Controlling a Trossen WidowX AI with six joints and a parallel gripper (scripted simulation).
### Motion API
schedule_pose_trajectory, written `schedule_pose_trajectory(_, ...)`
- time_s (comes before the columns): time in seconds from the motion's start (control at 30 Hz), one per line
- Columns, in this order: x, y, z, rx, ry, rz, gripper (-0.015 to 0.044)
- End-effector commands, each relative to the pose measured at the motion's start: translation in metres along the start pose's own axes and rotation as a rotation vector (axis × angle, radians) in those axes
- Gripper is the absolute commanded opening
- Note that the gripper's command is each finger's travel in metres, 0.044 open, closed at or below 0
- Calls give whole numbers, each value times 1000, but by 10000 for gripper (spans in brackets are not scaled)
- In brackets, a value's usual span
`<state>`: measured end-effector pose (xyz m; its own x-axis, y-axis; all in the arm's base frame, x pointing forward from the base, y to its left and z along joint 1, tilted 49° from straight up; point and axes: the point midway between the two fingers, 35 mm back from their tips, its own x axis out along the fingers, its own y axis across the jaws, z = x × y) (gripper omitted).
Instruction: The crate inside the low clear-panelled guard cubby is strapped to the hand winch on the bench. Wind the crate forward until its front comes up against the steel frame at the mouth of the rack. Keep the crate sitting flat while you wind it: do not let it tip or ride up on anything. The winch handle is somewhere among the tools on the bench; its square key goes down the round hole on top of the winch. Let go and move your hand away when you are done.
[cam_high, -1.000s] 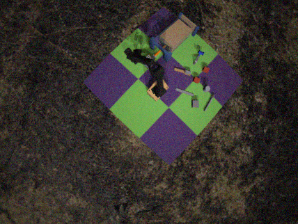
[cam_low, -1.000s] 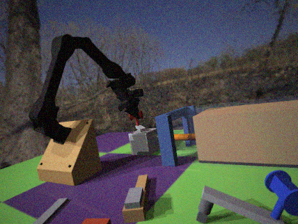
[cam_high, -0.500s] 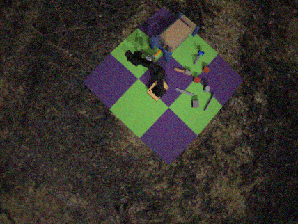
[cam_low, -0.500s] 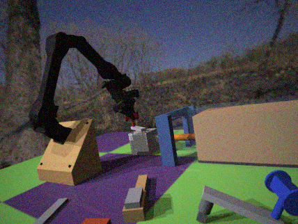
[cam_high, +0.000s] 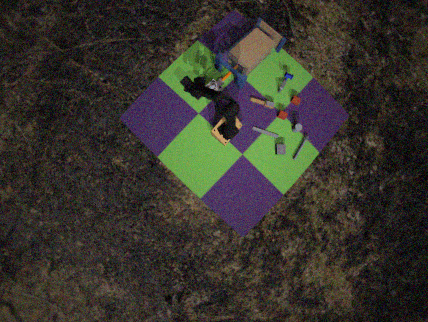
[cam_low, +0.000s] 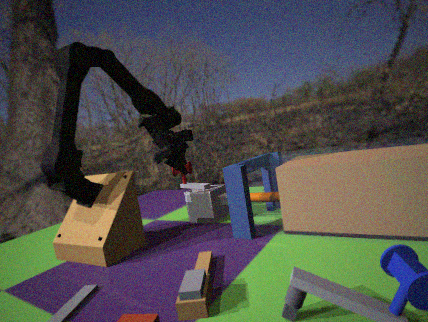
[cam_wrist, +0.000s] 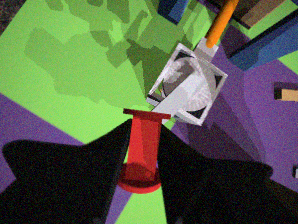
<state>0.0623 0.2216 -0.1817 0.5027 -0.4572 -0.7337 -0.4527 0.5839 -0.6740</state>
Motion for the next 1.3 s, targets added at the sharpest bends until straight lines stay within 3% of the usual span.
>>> schedule_pose_trajectory(0.0,-1,-11,-9,-17,12,-18,0)
schedule_pose_trajectory(1.27,-6,-84,-18,-19,14,-25,0)
